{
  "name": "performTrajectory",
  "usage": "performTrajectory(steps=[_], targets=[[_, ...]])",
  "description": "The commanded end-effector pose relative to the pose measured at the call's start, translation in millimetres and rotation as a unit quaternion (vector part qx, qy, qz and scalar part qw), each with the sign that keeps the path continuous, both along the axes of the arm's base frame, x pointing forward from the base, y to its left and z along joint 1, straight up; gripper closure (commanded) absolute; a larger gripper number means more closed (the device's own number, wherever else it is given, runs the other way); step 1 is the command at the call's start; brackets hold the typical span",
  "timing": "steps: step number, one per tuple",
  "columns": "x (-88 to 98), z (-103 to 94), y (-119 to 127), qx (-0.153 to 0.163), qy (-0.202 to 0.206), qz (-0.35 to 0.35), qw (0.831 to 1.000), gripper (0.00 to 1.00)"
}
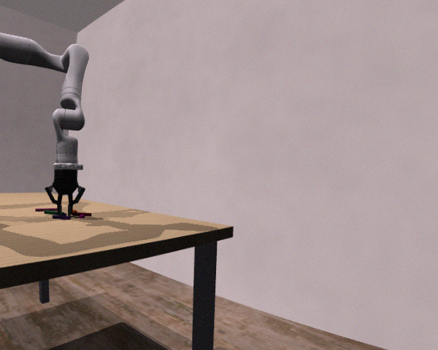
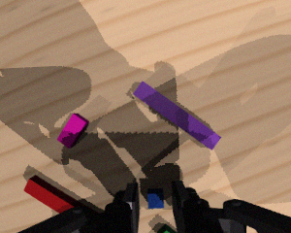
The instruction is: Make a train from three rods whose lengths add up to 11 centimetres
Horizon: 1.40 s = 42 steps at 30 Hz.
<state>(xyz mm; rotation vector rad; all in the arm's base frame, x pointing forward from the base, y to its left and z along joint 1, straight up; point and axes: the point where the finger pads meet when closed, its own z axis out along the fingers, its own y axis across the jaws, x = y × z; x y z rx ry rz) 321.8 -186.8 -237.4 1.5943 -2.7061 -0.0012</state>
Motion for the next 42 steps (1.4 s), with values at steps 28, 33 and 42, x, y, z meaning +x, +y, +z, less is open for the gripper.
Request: performTrajectory(steps=[28, 33, 42], targets=[[0.6, 0.5, -0.3, 0.000, -0.001, 0.000, 1.000, 0.95], [0.6, 0.5, -0.3, 0.000, -0.001, 0.000, 1.000, 0.95], [0.6, 0.5, -0.3, 0.000, -0.001, 0.000, 1.000, 0.95]])
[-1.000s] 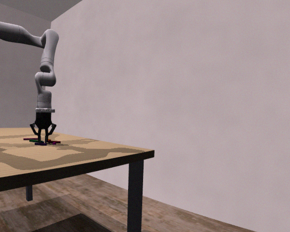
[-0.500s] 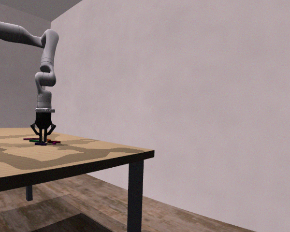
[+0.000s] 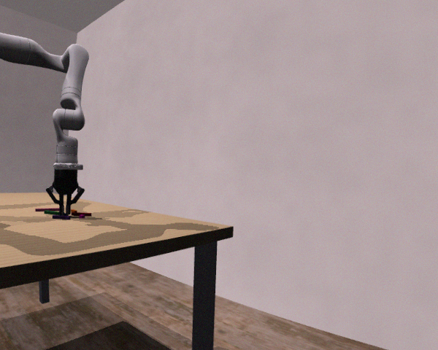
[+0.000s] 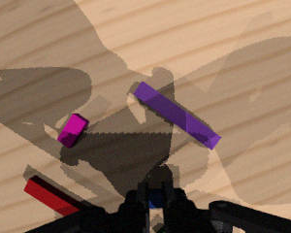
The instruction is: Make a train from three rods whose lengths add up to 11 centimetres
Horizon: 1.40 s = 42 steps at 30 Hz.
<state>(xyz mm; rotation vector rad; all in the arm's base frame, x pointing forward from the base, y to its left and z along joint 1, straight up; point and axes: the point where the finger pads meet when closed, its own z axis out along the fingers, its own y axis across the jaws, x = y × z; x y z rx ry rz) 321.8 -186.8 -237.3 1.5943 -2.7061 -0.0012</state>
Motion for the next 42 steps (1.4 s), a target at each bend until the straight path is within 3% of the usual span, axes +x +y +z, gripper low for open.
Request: performTrajectory(steps=[1, 13, 19, 21, 26, 30, 42], targets=[[0.6, 0.5, 0, 0.000, -0.001, 0.000, 1.000, 0.95], [0.6, 7.2, 0, 0.000, -0.001, 0.000, 1.000, 0.95], [0.6, 43.5, 0, 0.000, -0.001, 0.000, 1.000, 0.95], [0.6, 43.5, 0, 0.000, -0.001, 0.000, 1.000, 0.95], [0.6, 80.0, 0, 0.000, -0.001, 0.000, 1.000, 0.95], [0.6, 97.0, 0, 0.000, -0.001, 0.000, 1.000, 0.95], [0.6, 100.5, 0, 0.000, -0.001, 0.000, 1.000, 0.95]])
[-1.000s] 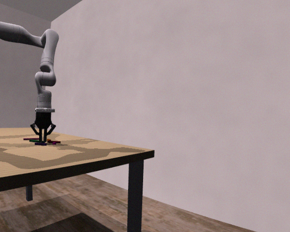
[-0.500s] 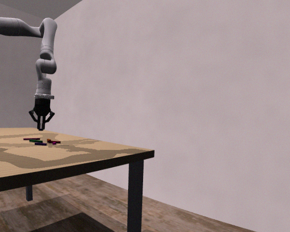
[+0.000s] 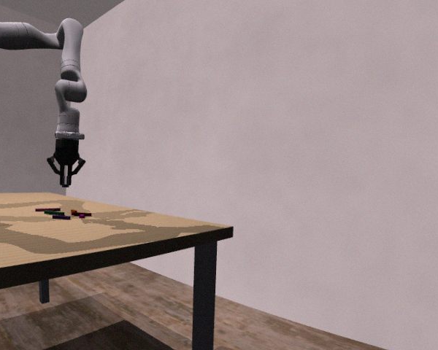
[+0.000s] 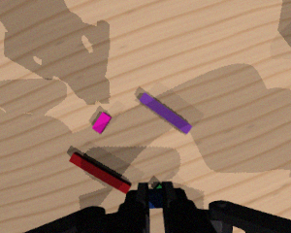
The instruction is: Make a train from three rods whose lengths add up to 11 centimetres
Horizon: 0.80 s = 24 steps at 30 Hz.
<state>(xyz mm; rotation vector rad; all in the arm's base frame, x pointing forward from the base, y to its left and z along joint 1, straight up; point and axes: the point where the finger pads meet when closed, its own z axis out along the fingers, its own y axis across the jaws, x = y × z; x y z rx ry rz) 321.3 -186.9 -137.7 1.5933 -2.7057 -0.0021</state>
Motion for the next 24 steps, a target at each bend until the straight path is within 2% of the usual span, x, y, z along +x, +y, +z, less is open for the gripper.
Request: performTrajectory(steps=[1, 5, 8, 11, 13, 16, 24], targets=[[1.1, 0.9, 0, 0.000, -0.001, 0.000, 1.000, 0.95], [6.7, 0.8, 8, -0.001, -0.001, -0.002, 1.000, 0.95], [19.3, 0.7, 27, -0.001, 0.001, -0.006, 1.000, 0.95], [36.7, 0.7, 58, -0.002, 0.001, -0.012, 1.000, 0.95], [36.7, 0.7, 58, -0.002, 0.001, -0.012, 1.000, 0.95], [52.7, 0.7, 94, -0.003, 0.001, -0.019, 1.000, 0.95], [74.1, 1.1, 167, -0.001, -0.001, -0.031, 1.000, 0.95]])
